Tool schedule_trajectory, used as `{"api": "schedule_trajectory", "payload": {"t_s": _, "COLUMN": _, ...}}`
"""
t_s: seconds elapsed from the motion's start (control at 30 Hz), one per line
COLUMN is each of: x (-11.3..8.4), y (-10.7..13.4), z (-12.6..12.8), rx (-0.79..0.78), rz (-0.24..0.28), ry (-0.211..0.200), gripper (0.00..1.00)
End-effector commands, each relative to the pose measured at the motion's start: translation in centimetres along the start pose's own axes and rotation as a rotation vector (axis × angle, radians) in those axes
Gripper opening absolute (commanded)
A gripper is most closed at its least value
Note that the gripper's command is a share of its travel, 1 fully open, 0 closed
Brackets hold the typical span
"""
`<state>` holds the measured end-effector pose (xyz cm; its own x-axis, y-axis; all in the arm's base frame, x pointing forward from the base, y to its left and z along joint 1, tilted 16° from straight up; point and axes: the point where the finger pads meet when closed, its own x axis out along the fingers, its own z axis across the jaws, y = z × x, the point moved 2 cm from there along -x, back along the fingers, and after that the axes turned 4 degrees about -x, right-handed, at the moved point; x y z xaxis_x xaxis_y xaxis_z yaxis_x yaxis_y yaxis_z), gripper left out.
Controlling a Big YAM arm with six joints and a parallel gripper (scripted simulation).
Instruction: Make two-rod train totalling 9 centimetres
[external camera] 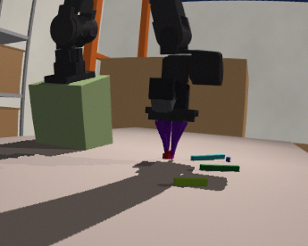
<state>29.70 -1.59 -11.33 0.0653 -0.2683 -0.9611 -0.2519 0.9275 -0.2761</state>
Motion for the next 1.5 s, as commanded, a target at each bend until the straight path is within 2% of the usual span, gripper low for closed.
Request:
{"api": "schedule_trajectory", "payload": {"t_s": 0.0, "x": -0.59, "y": 0.4, "z": 0.23, "rx": -0.005, "rz": -0.005, "ry": -0.028, "gripper": 0.04}}
{"api": "schedule_trajectory", "payload": {"t_s": 1.47, "x": -0.46, "y": 0.66, "z": -0.06, "rx": -0.002, "rz": -0.003, "ry": -0.021, "gripper": 0.04}}
